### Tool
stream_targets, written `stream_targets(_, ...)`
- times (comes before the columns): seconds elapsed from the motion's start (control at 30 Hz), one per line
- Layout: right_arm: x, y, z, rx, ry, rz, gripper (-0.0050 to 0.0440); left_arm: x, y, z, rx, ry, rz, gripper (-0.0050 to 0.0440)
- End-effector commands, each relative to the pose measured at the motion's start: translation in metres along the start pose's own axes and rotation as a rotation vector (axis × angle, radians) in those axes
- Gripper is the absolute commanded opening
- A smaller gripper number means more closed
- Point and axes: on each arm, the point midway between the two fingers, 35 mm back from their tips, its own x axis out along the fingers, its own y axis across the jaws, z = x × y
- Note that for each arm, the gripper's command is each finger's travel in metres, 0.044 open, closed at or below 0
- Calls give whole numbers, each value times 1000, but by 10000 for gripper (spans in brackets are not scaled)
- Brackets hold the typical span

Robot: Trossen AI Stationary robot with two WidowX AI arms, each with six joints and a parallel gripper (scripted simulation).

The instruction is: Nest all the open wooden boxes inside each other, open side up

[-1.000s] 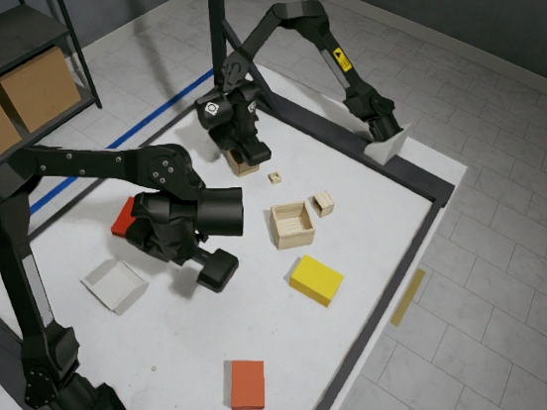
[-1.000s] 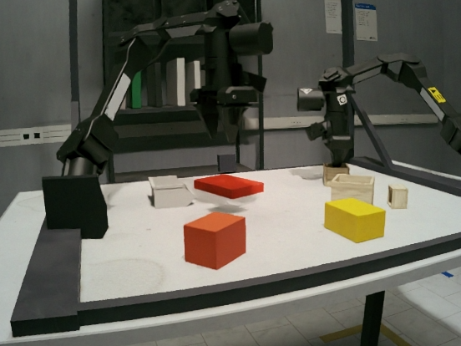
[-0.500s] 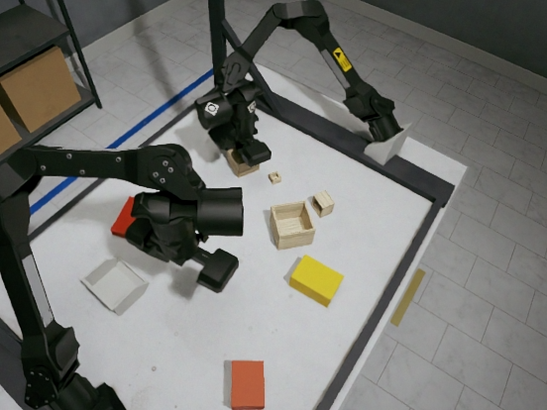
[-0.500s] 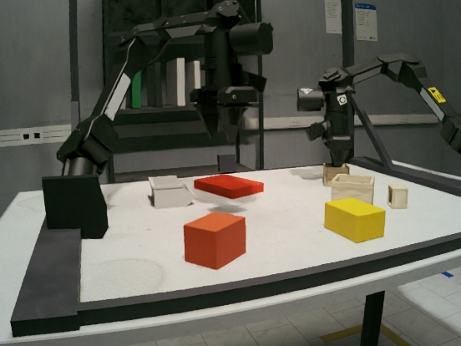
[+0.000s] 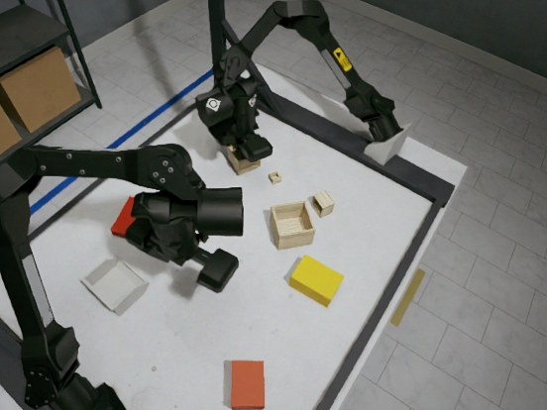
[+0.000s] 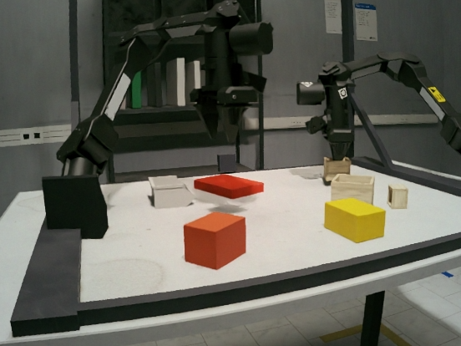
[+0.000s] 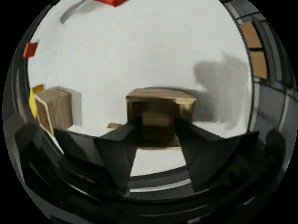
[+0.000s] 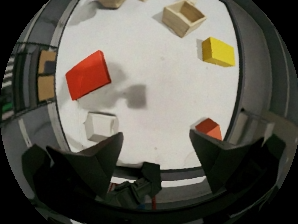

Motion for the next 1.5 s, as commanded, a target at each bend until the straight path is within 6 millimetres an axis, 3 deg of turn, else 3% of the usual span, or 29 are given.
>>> stream_targets(0.0, -1, 1, 1, -8, -3, -3, 400, -24, -3, 5, 16, -19, -1, 264)
stream_targets(0.17, -1, 1, 1, -8, -3, -3, 400, -46, -3, 3, 15, -20, -3, 264)
stream_targets(0.5, -1, 1, 1, -8, -3, -3, 400, -44, 12, 8, 5, -27, 18, 264)
stream_targets(0.9, -1, 1, 1, -8, -3, -3, 400, -57, 87, 21, -23, -19, 49, 264)
stream_targets(0.97, -1, 1, 1, -8, -3, -3, 400, -57, 87, 21, -23, -19, 49, 264)
stream_targets(1.47, -1, 1, 1, -8, -3, -3, 400, -77, 171, 16, -15, -10, 43, 264)
